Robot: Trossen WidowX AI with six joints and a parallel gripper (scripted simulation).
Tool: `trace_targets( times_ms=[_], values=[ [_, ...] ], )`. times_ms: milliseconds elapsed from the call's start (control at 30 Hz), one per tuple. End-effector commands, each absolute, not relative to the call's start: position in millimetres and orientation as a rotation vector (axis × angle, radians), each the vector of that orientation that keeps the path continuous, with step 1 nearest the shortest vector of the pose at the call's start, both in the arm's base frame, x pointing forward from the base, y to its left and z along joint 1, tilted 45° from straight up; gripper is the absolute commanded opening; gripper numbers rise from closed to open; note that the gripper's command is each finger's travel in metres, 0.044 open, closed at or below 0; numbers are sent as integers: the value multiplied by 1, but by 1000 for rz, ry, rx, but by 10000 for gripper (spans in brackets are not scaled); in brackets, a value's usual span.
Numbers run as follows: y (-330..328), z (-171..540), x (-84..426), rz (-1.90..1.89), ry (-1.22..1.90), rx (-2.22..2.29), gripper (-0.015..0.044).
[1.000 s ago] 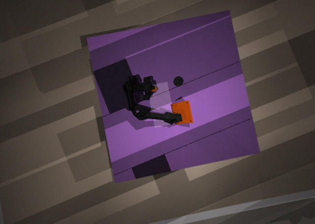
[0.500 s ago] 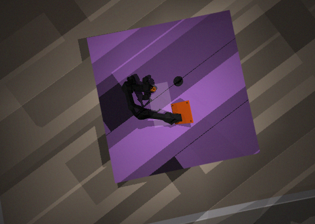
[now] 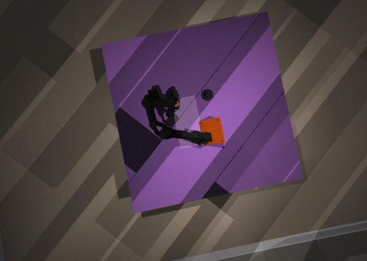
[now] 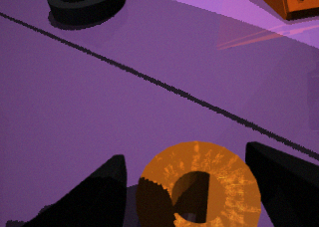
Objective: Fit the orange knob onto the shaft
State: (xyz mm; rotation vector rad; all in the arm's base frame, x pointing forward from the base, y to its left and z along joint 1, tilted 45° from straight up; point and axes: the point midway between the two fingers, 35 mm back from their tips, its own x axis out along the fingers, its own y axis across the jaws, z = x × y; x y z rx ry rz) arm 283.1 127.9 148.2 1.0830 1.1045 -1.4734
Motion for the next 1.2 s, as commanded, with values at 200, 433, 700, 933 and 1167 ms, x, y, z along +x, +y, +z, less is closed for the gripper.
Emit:
trace_targets(
  times_ms=[200, 433, 700, 933, 1167],
  values=[
    [128, 148, 283, -1474, 1105, 1081, 260],
    [128, 148, 283, -1474, 1105, 1081, 365],
    [128, 148, 283, -1474, 1105, 1081, 440],
    [101, 161, 280, -1441, 1389, 1289, 440],
    [63, 202, 282, -1103, 1665, 1747, 440]
  ],
)
